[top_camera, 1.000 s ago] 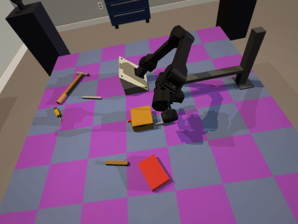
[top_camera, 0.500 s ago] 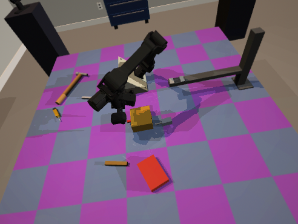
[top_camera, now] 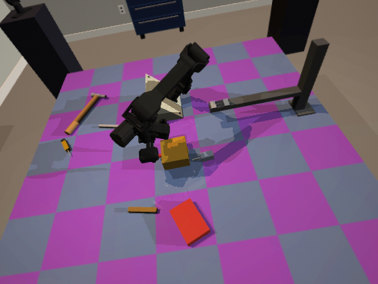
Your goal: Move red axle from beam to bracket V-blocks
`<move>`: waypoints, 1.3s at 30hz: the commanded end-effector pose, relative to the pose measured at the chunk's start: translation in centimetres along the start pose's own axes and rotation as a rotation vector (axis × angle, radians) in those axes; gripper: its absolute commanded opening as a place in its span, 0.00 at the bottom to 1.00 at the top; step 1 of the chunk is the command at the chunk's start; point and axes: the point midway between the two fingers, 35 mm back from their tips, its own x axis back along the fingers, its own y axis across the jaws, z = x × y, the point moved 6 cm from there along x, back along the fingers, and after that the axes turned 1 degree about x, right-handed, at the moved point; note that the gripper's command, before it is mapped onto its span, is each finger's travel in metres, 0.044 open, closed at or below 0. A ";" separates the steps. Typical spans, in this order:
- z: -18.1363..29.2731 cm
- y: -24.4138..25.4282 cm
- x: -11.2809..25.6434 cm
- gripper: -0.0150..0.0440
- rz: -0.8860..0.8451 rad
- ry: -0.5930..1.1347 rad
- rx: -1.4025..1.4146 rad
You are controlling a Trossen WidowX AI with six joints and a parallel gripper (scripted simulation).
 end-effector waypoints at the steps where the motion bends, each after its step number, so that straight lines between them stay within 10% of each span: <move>1: 0.0 0.2 -0.8 1.00 -0.002 -0.009 -0.010; 29: -0.1 0.3 -3.9 1.00 -0.002 -0.011 -0.010; 39: -0.1 0.2 -3.8 0.56 -0.003 -0.005 -0.003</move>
